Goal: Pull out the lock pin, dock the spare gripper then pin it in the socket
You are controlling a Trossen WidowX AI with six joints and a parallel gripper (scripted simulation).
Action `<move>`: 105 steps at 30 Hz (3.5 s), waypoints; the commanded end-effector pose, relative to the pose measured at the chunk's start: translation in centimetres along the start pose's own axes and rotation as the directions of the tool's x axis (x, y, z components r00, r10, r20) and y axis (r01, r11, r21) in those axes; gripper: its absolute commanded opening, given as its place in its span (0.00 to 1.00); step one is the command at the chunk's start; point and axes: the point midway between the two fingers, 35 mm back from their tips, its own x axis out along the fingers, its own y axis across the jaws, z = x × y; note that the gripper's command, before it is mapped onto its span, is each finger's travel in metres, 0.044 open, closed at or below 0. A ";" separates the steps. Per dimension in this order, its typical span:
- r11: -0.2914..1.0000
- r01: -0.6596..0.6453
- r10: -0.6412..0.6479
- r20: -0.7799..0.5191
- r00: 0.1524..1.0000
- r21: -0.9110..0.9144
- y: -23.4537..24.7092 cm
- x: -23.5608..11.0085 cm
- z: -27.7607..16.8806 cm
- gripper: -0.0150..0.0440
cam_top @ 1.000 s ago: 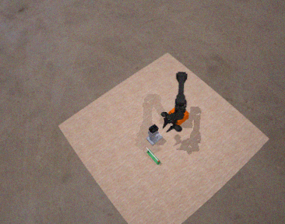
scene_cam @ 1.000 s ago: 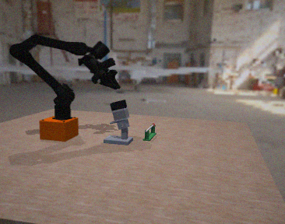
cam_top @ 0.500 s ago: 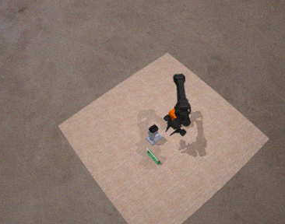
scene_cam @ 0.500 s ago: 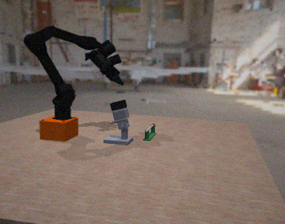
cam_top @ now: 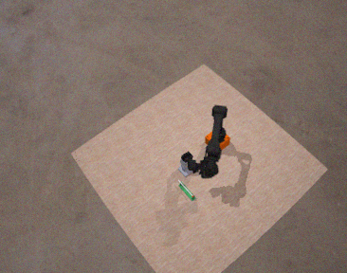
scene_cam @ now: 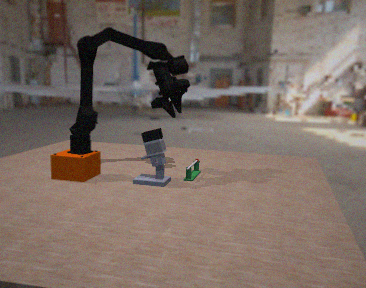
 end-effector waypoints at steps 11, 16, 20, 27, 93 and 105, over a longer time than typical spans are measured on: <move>0.704 -0.421 0.333 -0.258 0.907 -0.571 -3.9 10.4 1.8 0.56; 0.704 -0.421 0.333 -0.258 0.907 -0.571 -3.9 10.4 1.8 0.56; 0.704 -0.421 0.333 -0.258 0.907 -0.571 -3.7 10.4 2.0 0.56; 0.705 -0.421 0.333 -0.258 0.907 -0.571 -2.4 13.0 2.0 0.56; 0.704 -0.421 0.333 -0.258 0.907 -0.571 2.4 21.4 1.6 0.25; 0.704 -0.421 0.333 -0.258 0.907 -0.571 -0.1 17.0 1.9 0.25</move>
